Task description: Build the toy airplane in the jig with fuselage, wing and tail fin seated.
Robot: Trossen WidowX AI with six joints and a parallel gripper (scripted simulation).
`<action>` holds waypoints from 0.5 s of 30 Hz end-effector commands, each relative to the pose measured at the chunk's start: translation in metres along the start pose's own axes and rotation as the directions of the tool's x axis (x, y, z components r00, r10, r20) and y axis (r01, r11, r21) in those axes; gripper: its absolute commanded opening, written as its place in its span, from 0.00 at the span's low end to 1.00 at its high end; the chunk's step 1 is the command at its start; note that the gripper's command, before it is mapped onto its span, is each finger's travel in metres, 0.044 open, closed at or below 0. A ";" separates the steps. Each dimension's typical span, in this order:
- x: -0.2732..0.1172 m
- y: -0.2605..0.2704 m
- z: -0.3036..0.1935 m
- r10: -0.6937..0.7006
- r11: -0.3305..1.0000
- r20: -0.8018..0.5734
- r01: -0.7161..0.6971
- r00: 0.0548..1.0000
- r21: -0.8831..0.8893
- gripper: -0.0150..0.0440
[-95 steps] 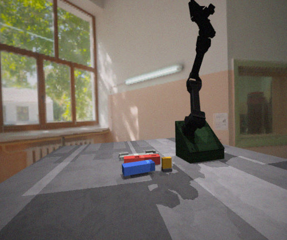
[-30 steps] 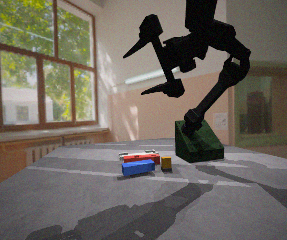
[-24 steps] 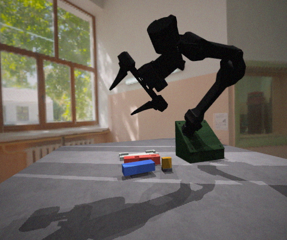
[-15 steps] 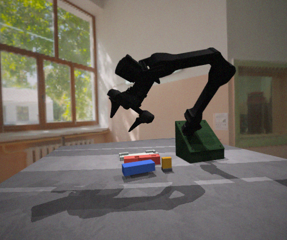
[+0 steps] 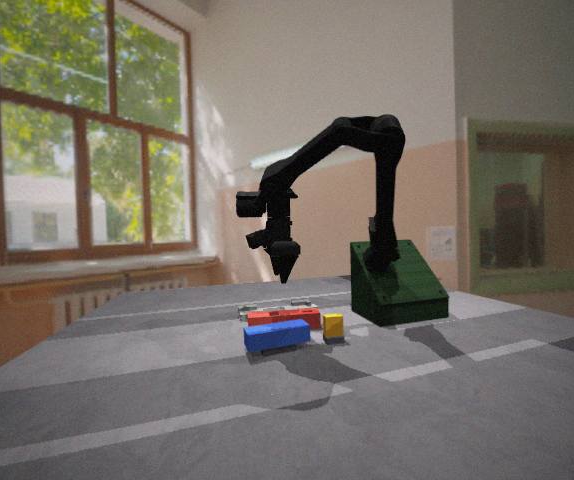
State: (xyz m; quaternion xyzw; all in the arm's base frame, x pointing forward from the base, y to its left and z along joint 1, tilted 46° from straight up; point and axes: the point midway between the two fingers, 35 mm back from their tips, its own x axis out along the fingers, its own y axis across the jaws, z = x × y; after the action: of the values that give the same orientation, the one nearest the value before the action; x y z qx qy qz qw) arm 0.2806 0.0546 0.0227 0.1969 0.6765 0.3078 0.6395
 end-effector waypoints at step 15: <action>0.058 0.002 -0.009 0.063 0.994 -0.009 -0.062 0.998 0.090 1.00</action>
State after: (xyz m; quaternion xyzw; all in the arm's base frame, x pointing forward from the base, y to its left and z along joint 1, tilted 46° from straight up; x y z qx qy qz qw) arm 0.2763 0.0715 0.0013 0.2396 0.6787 0.2967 0.6277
